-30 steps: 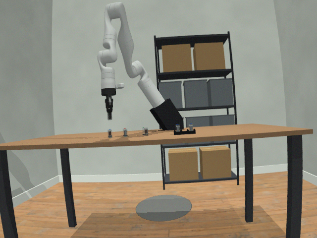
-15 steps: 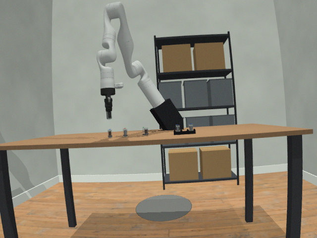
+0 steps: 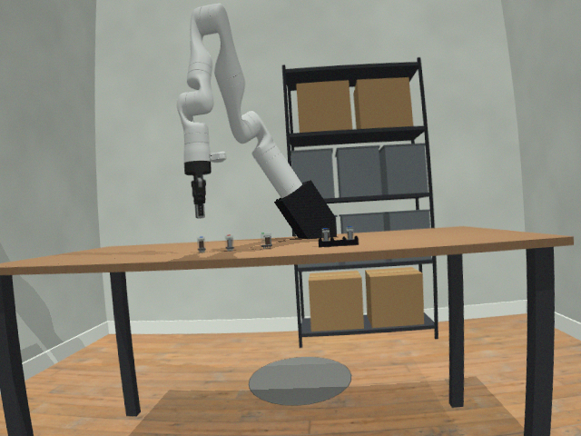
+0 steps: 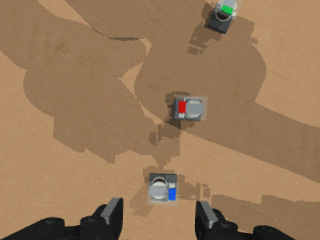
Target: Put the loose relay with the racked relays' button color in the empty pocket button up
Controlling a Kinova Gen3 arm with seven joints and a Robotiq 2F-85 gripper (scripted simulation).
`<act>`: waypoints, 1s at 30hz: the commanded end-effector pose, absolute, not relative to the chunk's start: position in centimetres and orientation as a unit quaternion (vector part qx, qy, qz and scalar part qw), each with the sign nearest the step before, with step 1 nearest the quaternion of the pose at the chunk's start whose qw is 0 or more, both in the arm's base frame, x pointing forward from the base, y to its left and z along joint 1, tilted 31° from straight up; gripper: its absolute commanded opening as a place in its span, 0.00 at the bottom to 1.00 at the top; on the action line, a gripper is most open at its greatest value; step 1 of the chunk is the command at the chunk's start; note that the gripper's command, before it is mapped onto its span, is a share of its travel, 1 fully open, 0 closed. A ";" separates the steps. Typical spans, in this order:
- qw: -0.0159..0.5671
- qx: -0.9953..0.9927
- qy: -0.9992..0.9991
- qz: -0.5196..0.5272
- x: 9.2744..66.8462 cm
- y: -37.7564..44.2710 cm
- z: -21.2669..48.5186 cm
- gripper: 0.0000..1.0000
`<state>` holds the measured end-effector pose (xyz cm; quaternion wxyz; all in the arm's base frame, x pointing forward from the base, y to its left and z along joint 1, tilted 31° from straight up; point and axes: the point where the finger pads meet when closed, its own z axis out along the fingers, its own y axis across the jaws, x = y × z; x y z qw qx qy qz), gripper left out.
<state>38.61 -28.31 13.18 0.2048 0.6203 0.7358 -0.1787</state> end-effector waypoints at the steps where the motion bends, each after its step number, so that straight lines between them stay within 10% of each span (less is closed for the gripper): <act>1: 0.205 0.620 0.736 -0.178 38.7 -28.3 13.2 0.53; 30: 0.204 0.620 0.736 -0.178 38.8 -28.7 12.5 0.53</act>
